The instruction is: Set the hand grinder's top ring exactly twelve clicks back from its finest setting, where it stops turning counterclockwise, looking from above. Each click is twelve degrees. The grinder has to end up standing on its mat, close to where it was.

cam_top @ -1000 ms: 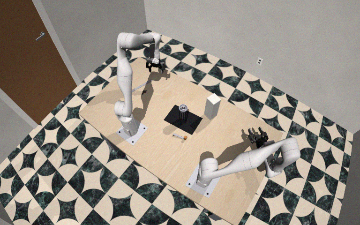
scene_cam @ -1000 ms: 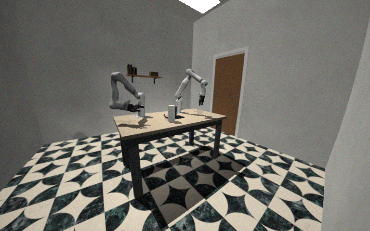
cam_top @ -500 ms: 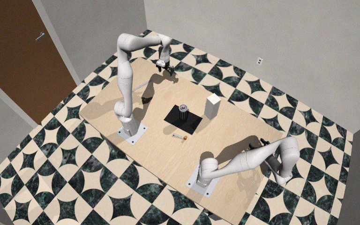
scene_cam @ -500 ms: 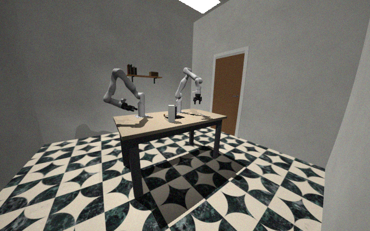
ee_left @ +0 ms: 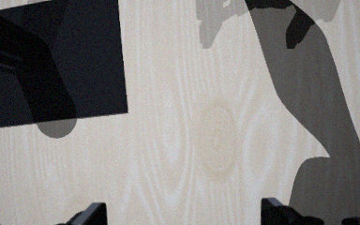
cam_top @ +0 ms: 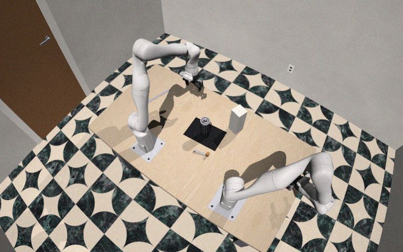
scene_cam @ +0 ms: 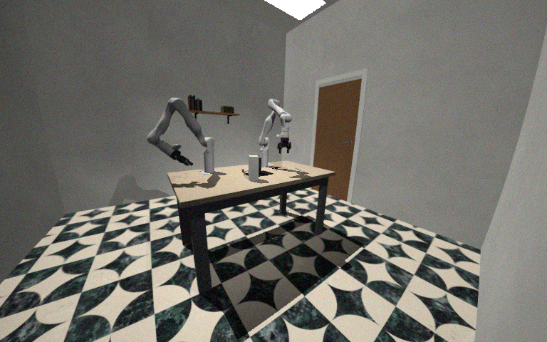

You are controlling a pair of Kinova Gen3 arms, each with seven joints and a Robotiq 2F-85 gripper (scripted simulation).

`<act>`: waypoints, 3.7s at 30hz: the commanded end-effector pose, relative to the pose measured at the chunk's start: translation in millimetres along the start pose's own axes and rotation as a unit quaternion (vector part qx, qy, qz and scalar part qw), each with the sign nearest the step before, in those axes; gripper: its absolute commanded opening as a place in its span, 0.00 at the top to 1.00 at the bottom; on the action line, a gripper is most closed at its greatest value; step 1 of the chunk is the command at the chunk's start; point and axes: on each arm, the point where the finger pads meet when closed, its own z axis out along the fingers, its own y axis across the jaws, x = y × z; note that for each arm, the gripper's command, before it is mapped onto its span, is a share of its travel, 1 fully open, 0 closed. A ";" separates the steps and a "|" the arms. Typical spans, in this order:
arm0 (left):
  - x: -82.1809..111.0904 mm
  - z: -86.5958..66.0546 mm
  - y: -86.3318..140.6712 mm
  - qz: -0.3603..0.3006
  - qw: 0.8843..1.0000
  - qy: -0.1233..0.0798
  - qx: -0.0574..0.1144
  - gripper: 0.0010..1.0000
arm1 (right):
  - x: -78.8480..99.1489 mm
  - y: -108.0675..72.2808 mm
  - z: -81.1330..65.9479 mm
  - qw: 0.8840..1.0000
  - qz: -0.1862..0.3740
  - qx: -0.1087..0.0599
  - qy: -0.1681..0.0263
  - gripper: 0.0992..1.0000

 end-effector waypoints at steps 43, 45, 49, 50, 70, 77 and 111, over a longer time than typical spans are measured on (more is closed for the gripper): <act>132.8 -19.0 -189.2 0.054 0.999 -0.001 -0.002 0.00 | -115.1 -94.9 -218.0 0.928 -0.149 0.114 -0.321 0.00; 137.0 -19.3 -192.3 0.055 0.998 -0.001 -0.002 0.00 | -117.8 -99.9 -229.6 0.922 -0.153 0.121 -0.333 0.00; 140.2 -19.6 -194.7 0.056 0.998 -0.001 -0.002 0.00 | -122.2 -109.9 -252.9 0.910 -0.159 0.135 -0.358 0.00; 140.3 -19.6 -194.8 0.056 0.998 -0.001 -0.002 0.00 | -123.1 -112.5 -258.8 0.907 -0.160 0.139 -0.364 0.00; 140.4 -19.6 -194.8 0.056 0.998 -0.001 -0.002 0.00 | -128.3 -139.5 -319.2 0.872 -0.171 0.177 -0.423 0.00; 140.4 -19.6 -194.8 0.056 0.998 -0.001 -0.002 0.00 | -128.3 -139.8 -319.7 0.872 -0.171 0.177 -0.424 0.00; 140.4 -19.6 -194.8 0.056 0.998 -0.001 -0.002 0.00 | -128.3 -139.8 -319.7 0.872 -0.171 0.177 -0.424 0.00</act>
